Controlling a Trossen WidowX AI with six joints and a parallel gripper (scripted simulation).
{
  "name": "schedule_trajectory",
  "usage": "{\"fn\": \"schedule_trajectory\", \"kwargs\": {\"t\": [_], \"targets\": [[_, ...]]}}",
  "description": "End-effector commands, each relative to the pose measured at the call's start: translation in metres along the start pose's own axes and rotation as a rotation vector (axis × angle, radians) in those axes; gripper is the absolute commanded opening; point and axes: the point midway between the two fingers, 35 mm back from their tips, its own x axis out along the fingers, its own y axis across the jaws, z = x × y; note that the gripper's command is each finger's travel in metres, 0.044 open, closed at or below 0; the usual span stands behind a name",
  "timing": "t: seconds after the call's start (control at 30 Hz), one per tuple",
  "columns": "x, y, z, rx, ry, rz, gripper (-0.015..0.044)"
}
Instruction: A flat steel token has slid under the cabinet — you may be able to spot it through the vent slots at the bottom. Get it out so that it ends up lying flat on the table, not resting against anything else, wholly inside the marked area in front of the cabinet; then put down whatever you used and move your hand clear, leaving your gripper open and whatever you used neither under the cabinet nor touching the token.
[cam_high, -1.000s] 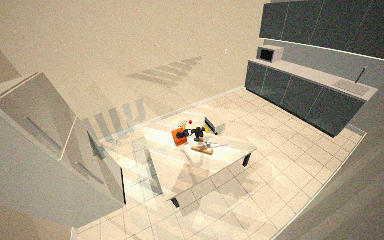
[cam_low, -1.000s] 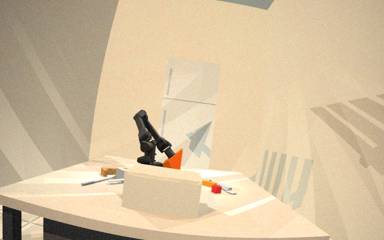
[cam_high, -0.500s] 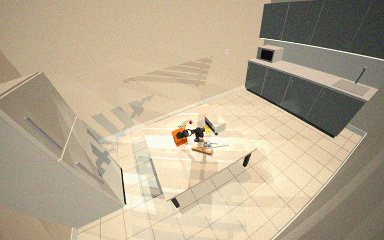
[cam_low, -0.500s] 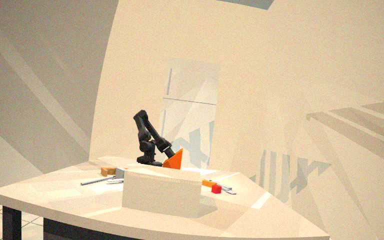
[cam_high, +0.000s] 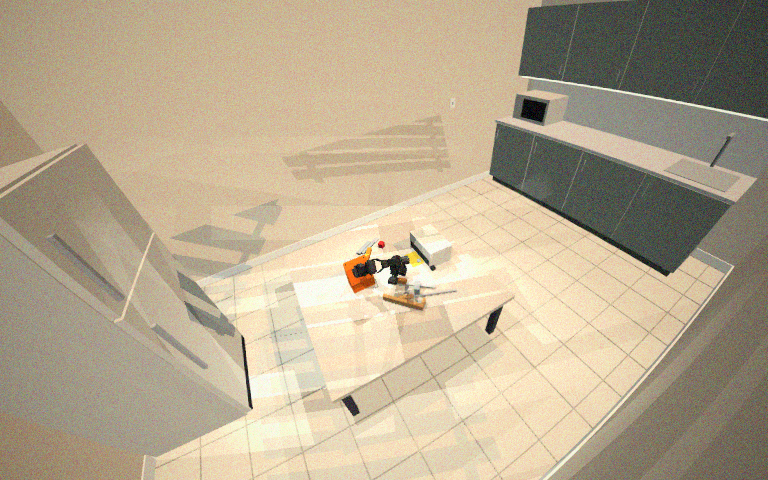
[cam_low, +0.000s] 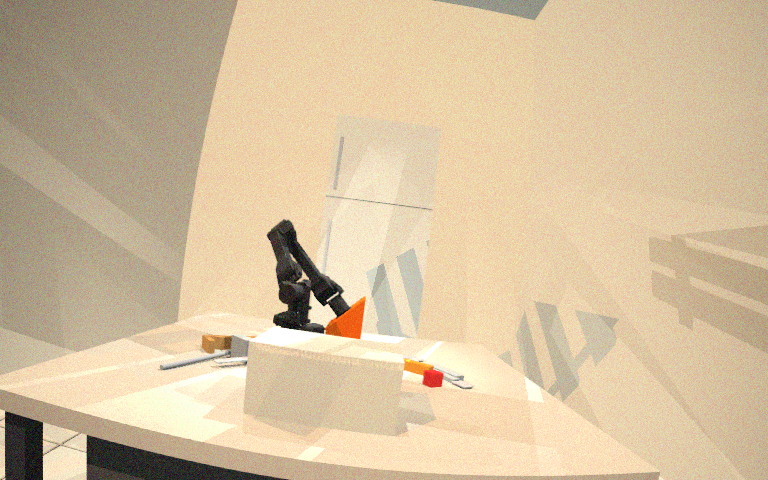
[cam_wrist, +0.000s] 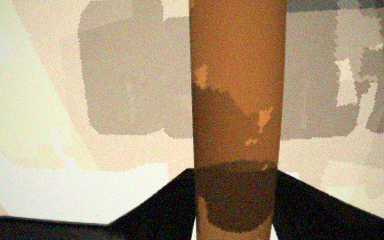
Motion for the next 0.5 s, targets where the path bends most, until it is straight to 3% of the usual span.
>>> {"fn": "schedule_trajectory", "kwargs": {"t": [0.0, 0.47], "targets": [[-0.0014, -0.0035, 0.0031, 0.02, -0.016, -0.008, 0.0], [-0.0014, -0.0066, 0.0016, 0.02, -0.016, -0.008, 0.0]]}}
